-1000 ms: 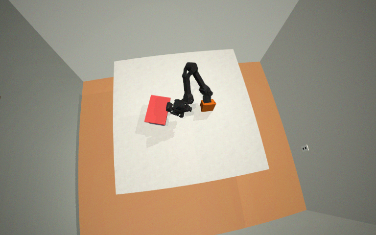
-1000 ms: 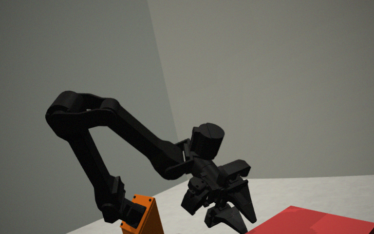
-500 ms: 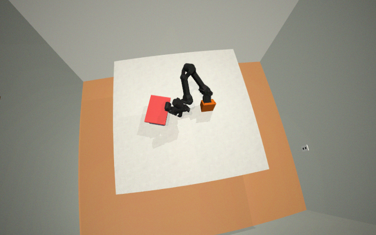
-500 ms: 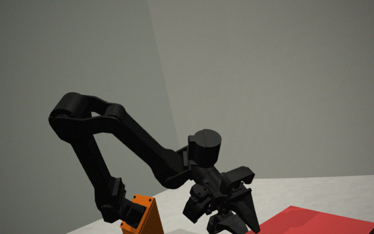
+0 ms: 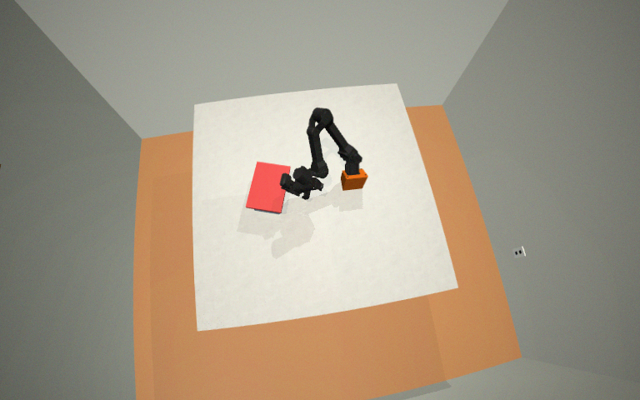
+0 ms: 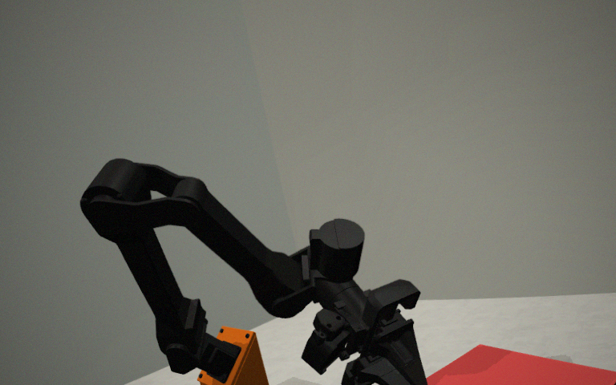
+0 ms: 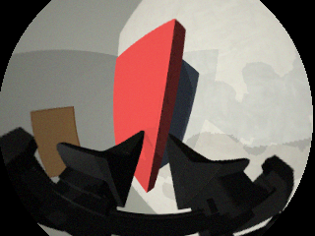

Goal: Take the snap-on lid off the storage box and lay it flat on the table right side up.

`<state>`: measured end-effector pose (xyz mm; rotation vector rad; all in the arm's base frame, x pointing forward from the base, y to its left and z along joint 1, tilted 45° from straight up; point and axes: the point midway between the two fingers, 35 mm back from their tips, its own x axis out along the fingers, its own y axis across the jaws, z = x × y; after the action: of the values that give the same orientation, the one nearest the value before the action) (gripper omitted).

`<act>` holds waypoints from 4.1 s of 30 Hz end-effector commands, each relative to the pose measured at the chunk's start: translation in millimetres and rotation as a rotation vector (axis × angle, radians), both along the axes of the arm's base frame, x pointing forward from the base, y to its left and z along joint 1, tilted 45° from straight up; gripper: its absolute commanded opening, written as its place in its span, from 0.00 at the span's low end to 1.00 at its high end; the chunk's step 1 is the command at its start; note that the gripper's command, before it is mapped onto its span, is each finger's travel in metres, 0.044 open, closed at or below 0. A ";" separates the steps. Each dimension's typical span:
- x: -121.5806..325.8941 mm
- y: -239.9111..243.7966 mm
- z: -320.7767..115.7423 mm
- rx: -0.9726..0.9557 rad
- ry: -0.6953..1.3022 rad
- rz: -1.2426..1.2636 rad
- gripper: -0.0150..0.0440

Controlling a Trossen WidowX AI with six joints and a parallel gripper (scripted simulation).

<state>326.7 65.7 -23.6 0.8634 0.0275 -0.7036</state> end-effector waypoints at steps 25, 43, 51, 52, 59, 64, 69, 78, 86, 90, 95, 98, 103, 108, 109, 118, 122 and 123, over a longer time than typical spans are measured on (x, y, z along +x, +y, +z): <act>-0.4 3.4 3.7 0.000 0.000 0.000 0.25; -1.0 5.9 6.2 0.000 0.000 0.000 0.25; -1.3 7.1 7.3 0.000 0.000 0.000 0.25; -1.3 7.3 7.5 0.000 0.000 0.000 0.25; -1.5 8.3 8.4 0.000 0.000 0.000 0.25; -1.6 9.0 9.1 0.001 0.000 0.000 0.25; -1.7 9.7 9.8 0.001 0.000 0.000 0.25; -1.7 11.1 11.1 0.001 0.000 0.000 0.25; -1.3 11.2 11.0 -0.002 0.004 0.002 0.25; -1.0 11.1 11.1 -0.002 0.004 0.002 0.25; -0.7 11.1 11.2 -0.002 0.004 0.002 0.25; -0.4 11.1 11.2 -0.002 0.004 0.002 0.25; -0.1 11.0 11.3 -0.002 0.004 0.002 0.25; 0.4 10.9 11.4 -0.002 0.004 0.002 0.25; 0.4 10.9 11.4 -0.002 0.004 0.002 0.25; 1.2 10.8 11.6 -0.002 0.004 0.002 0.25; 1.5 10.8 11.7 -0.002 0.004 0.002 0.25; 1.5 10.8 11.7 -0.002 0.004 0.002 0.25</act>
<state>327.6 76.4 -11.9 0.8612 0.0289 -0.7047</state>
